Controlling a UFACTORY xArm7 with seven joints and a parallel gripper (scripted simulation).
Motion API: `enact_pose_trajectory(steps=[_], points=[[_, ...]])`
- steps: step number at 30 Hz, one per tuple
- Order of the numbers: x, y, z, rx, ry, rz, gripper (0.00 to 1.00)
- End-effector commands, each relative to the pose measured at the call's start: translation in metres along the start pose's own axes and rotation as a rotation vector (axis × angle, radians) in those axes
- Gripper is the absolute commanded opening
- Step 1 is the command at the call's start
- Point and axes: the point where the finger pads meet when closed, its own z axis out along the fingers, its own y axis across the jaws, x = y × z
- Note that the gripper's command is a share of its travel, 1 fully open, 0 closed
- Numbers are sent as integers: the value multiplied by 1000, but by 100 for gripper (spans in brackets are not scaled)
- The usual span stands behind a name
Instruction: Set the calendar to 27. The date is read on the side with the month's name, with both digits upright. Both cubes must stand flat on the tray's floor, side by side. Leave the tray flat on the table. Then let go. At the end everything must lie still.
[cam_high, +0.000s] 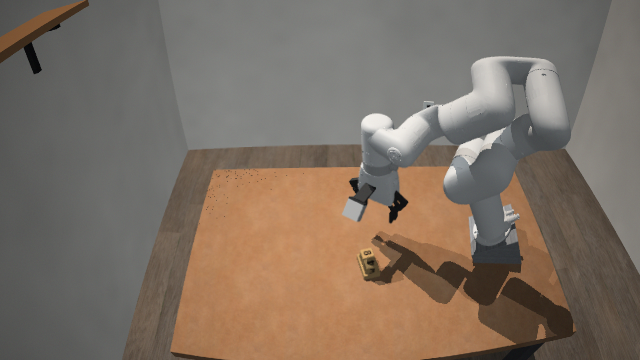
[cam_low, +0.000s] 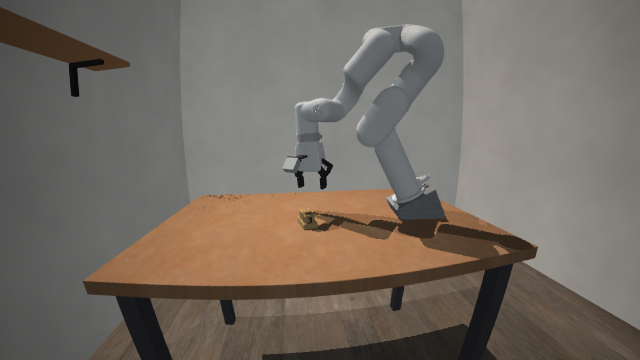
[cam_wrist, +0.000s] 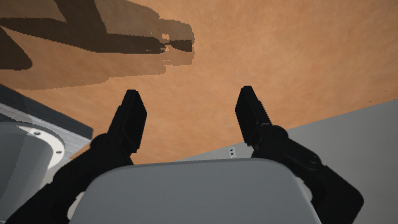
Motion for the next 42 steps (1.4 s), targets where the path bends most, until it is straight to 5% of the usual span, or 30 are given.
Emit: enact_pose_trajectory(steps=[1, 42], points=[[3, 0, -1, 2, 6, -113, 100], [36, -15, -5, 10, -5, -1364, 100]])
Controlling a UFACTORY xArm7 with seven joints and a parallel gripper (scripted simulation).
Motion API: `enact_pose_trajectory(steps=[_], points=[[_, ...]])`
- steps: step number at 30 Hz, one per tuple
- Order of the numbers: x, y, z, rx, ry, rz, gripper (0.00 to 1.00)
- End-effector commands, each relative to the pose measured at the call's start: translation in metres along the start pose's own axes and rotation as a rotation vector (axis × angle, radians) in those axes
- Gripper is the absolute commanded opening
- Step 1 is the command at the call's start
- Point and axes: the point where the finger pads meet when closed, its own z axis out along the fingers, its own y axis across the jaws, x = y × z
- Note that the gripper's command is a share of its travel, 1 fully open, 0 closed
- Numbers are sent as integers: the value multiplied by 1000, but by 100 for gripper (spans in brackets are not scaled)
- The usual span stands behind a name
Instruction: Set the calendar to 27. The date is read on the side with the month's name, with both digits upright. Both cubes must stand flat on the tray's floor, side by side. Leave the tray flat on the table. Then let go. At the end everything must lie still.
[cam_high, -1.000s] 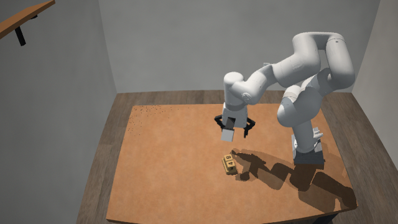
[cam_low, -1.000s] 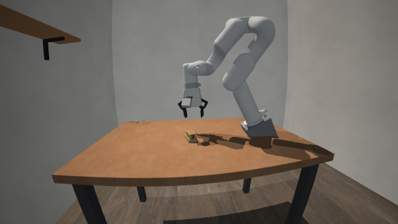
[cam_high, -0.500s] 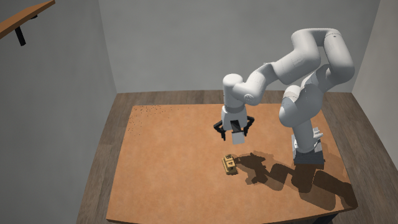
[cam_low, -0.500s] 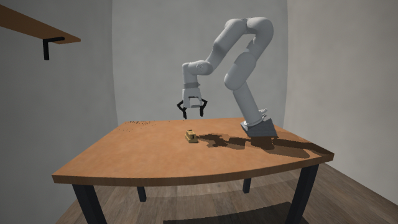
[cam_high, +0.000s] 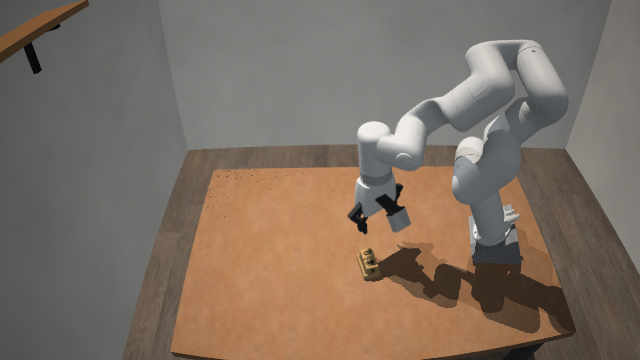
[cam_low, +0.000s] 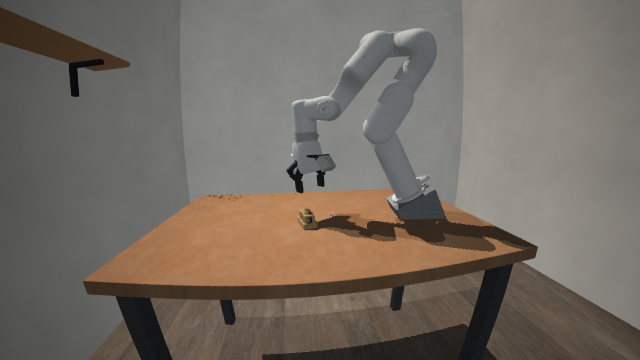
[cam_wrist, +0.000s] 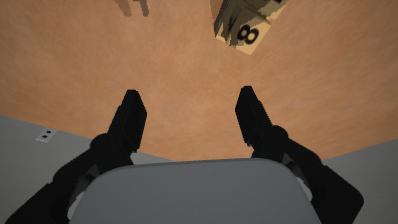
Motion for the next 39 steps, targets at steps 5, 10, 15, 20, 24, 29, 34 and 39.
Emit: enact_pose_trajectory(steps=[5, 10, 15, 20, 24, 29, 34, 39], points=[[5, 7, -2, -7, 1, -282, 100], [7, 9, -2, -7, -1, -389, 100], [12, 14, -3, -7, -4, -589, 100], [15, 17, -4, -7, -7, -743, 100], [18, 20, -5, -7, -10, -867, 100], [21, 23, -5, -7, -13, -1009, 100], [24, 26, -6, -7, -17, -1144, 100], [28, 30, -7, -7, -22, -1300, 100]])
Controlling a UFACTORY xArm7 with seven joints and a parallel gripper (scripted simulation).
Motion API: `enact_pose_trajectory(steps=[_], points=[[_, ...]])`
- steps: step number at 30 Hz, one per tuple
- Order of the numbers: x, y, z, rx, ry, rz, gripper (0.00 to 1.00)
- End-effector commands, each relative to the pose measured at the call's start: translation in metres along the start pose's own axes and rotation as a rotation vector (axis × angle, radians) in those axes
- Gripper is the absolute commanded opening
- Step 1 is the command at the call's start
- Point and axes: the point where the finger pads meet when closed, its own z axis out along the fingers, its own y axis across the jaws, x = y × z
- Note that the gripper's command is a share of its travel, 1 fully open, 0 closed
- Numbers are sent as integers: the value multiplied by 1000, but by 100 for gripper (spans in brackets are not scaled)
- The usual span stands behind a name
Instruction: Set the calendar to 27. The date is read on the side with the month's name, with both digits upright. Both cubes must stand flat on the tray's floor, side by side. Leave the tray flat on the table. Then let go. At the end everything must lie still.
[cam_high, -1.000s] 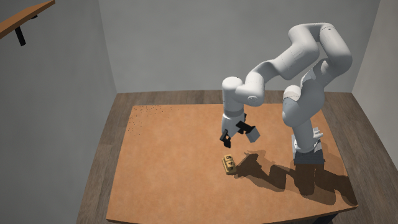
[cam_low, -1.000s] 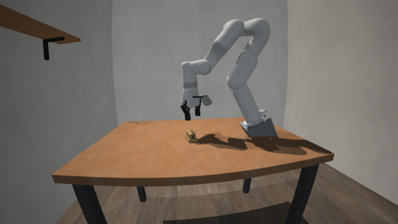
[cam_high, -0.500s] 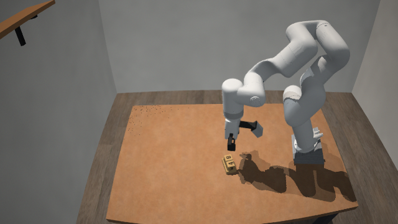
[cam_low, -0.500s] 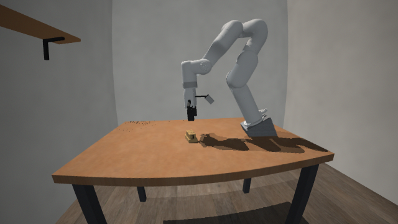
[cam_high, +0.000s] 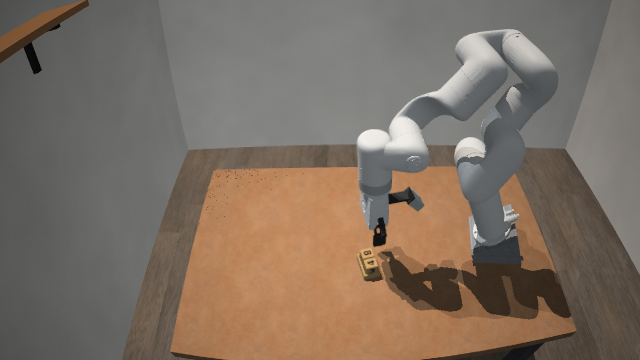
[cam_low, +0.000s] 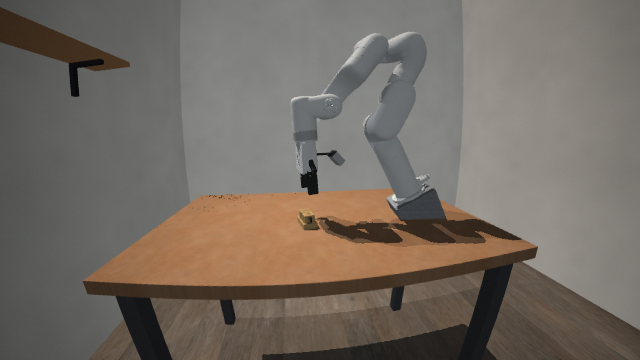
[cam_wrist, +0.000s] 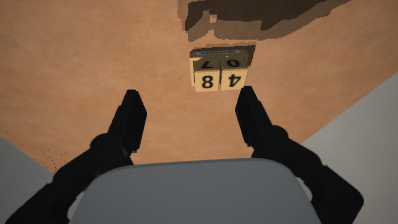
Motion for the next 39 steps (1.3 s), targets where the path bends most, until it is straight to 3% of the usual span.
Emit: enact_pose_trajectory(steps=[1, 6, 8, 23, 36, 39], points=[[-3, 4, -2, -6, -7, -151, 100], [-4, 7, -2, -5, -10, -244, 100], [-5, 11, -3, -3, -14, -366, 100], [-10, 24, -6, 4, -26, -748, 100], [-14, 39, -9, 19, -42, -1185, 100], [-14, 39, -9, 19, -42, -1194, 100]])
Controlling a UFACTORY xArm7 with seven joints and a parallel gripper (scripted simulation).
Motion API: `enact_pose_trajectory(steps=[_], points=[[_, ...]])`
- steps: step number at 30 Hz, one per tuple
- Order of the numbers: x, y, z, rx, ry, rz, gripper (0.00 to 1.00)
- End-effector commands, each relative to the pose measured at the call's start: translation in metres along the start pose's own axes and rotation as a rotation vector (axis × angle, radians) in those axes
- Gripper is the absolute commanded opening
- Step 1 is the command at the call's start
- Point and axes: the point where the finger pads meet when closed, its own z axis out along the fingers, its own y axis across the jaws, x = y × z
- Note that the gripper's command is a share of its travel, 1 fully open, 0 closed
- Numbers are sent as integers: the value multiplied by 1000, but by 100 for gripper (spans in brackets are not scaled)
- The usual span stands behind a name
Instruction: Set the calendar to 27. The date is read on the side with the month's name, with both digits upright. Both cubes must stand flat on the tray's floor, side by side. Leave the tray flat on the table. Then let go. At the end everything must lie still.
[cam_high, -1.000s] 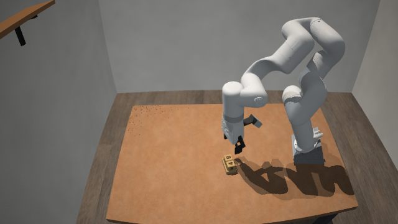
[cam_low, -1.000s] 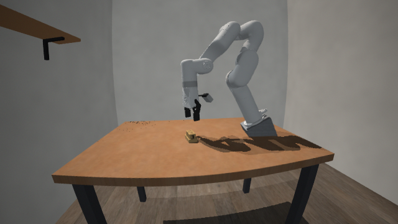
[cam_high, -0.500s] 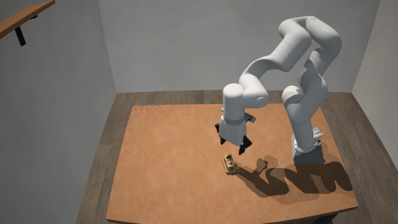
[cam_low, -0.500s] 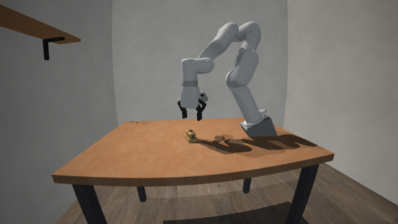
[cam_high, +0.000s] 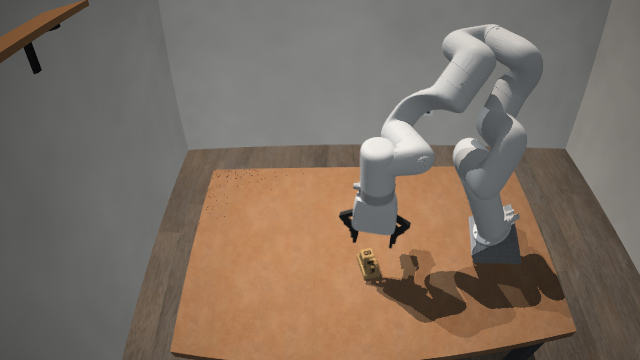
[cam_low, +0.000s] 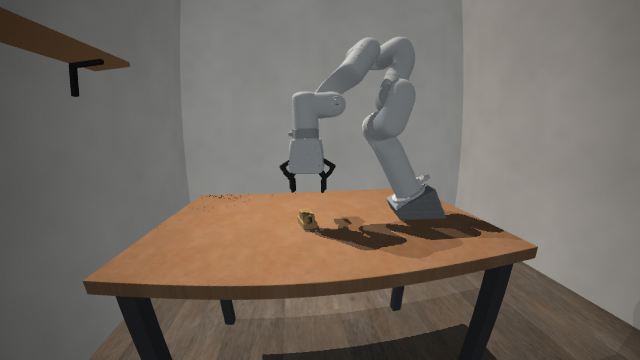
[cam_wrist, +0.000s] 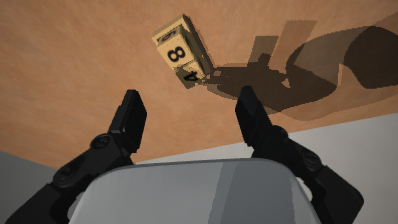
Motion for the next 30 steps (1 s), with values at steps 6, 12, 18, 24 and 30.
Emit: enact_pose_trajectory(steps=[6, 12, 18, 24, 30], points=[[-11, 1, -3, 10, -14, -283, 100], [-16, 2, -4, 18, -17, -430, 100], [-18, 2, -5, 20, -17, -472, 100], [-18, 2, -5, 21, -18, -484, 100], [-18, 2, -5, 21, -18, -484, 49]])
